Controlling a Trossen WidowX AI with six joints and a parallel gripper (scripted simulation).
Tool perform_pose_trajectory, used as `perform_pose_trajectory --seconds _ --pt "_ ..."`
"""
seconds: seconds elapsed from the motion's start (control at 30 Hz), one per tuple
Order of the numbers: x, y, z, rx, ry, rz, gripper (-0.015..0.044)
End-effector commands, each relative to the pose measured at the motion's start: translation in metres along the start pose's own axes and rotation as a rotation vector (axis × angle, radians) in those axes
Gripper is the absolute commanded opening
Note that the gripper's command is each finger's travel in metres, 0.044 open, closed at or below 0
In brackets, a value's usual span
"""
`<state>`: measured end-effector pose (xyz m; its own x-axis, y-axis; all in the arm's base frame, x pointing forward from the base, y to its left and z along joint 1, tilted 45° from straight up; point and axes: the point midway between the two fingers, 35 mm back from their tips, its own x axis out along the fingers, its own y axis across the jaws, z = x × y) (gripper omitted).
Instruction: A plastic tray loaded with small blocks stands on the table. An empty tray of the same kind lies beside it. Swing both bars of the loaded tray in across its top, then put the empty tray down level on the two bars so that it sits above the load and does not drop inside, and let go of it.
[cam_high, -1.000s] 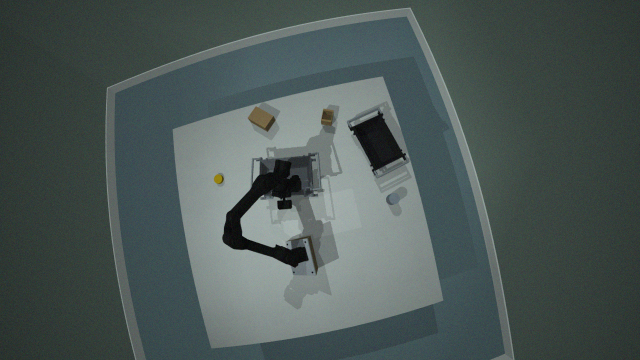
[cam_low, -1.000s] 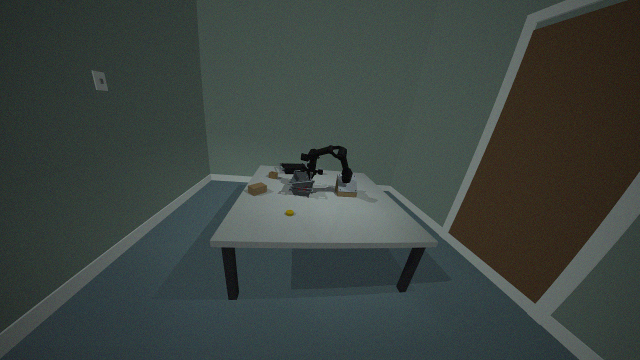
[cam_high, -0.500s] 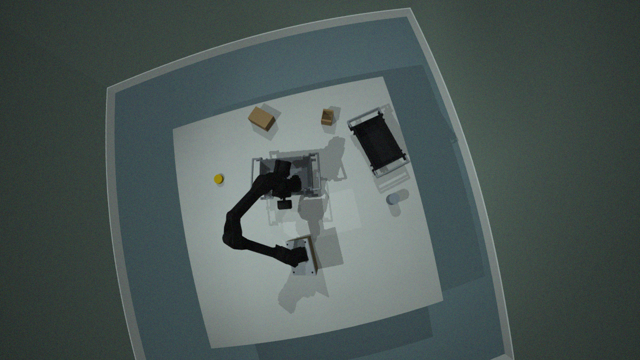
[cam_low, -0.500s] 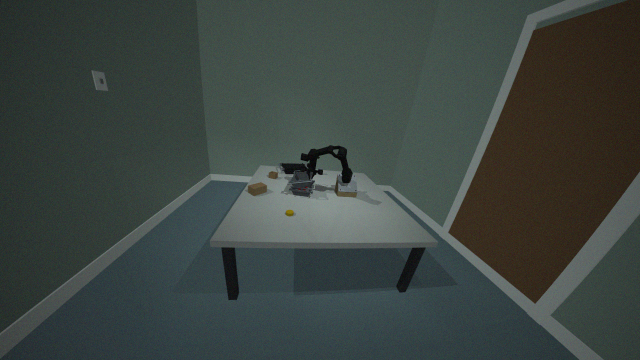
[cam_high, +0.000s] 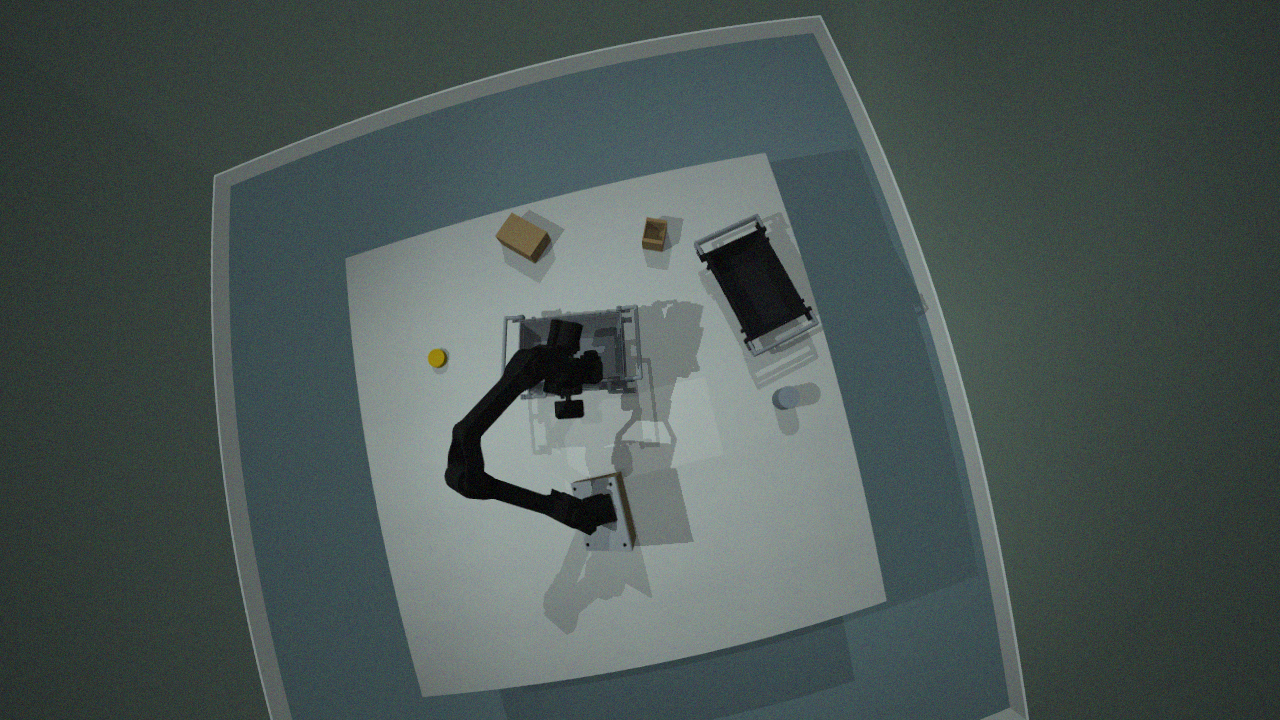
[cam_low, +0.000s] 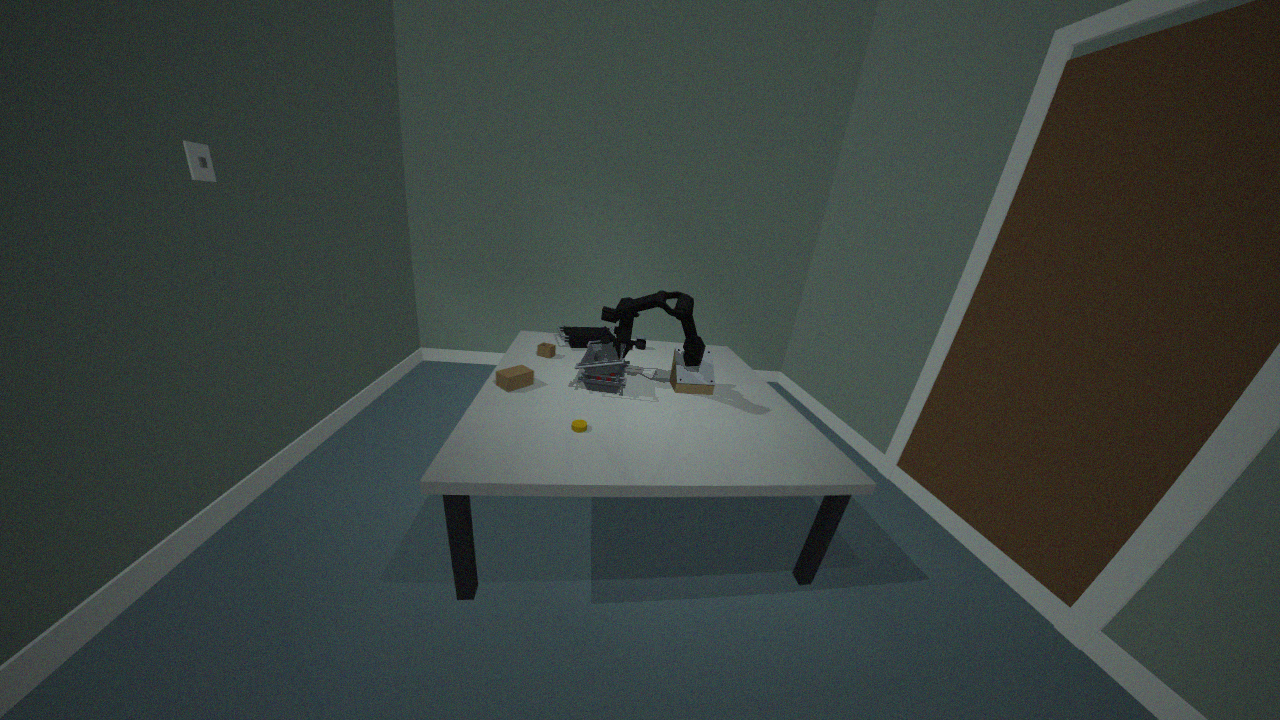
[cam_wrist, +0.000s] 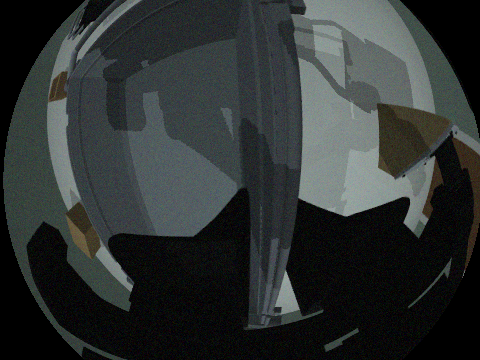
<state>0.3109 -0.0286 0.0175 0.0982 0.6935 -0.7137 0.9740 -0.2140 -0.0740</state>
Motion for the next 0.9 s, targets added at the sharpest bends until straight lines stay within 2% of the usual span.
perform_pose_trajectory --seconds 0.0,0.87 --pt "0.006 -0.006 -0.001 0.01 0.002 -0.026 0.0" --pt "0.013 -0.009 -0.001 0.01 0.002 -0.026 0.0"
